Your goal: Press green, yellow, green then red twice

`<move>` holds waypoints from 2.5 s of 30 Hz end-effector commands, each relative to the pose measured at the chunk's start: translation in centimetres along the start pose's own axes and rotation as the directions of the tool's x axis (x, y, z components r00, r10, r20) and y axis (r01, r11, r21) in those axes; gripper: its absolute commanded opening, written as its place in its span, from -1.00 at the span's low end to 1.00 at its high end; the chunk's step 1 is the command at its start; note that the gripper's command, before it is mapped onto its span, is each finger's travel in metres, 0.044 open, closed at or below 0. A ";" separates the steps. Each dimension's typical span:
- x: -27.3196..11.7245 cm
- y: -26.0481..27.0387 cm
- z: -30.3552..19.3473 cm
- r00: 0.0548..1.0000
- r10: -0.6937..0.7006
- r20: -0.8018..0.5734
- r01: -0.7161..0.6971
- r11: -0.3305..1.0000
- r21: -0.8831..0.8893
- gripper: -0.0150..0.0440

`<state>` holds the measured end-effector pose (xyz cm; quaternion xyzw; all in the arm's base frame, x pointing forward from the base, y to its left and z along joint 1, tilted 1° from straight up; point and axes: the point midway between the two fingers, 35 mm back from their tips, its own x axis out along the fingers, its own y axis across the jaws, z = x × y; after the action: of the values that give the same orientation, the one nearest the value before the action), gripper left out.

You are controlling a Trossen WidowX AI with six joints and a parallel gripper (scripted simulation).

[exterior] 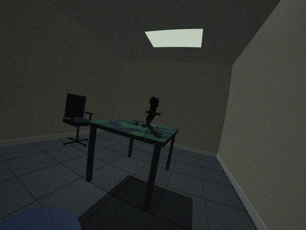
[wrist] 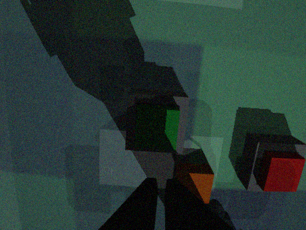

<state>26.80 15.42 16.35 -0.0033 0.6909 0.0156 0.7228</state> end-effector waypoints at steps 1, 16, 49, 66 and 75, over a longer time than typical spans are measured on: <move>-0.5 -0.3 -0.1 1.000 -0.001 -0.009 0.001 1.000 0.004 -0.42; -0.9 -19.7 -3.0 1.000 -0.018 -0.012 0.018 1.000 0.004 -0.42; 6.9 -25.0 -7.3 1.000 -0.023 -0.015 0.023 1.000 0.004 -0.42; 8.7 -25.1 -7.4 1.000 -0.023 -0.015 0.023 1.000 0.004 -0.42; 8.7 -25.1 -7.4 1.000 -0.023 -0.015 0.023 1.000 0.004 -0.42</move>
<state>20.52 -9.73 6.94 -0.0099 0.6963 0.0033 0.7176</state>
